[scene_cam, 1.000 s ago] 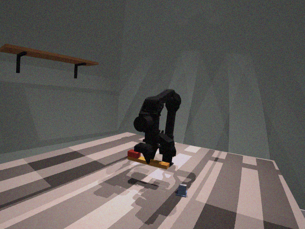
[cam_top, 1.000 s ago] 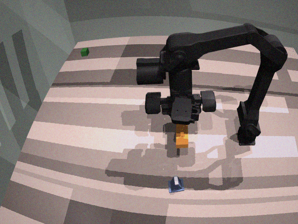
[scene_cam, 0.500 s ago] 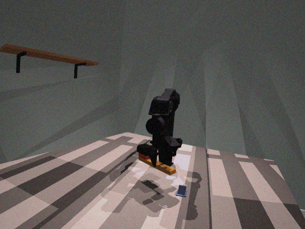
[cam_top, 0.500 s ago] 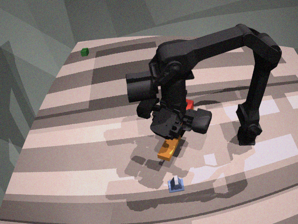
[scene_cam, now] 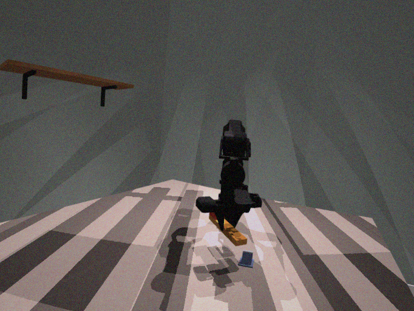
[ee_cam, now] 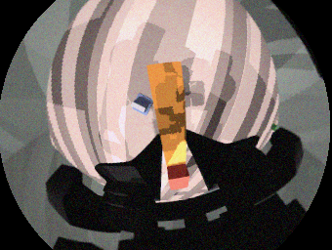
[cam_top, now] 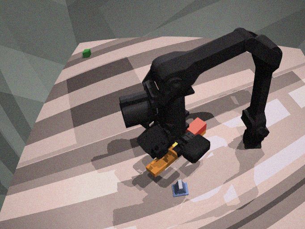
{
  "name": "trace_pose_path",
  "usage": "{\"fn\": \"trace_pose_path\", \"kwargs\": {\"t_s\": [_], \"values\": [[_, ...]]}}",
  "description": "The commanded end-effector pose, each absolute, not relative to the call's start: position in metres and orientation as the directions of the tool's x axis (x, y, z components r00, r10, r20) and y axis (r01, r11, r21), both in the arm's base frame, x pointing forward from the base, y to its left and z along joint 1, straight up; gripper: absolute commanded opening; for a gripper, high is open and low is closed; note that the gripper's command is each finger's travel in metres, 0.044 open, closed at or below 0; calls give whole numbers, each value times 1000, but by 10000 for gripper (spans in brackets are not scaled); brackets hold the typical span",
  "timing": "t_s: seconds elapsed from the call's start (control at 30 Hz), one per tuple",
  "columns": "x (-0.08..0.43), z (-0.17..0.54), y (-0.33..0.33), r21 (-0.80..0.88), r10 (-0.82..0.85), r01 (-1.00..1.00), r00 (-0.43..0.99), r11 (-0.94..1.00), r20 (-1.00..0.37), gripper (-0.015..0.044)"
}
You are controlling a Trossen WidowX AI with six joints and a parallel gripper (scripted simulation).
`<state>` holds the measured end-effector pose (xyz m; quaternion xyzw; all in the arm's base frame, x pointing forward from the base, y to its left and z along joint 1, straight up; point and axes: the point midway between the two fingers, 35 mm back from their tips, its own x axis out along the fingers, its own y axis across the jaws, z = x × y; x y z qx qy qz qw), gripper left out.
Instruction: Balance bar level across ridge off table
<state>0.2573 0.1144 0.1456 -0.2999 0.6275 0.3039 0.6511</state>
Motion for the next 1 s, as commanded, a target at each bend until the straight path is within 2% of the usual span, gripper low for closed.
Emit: {"fn": "trace_pose_path", "kwargs": {"t_s": [0.0,0.6,0.97], "values": [[259,146,130,-9,14,-691,29,723,-999,0],[265,145,191,13,21,-237,29,971,-999,0],[267,131,193,14,21,-232,29,973,-999,0]]}}
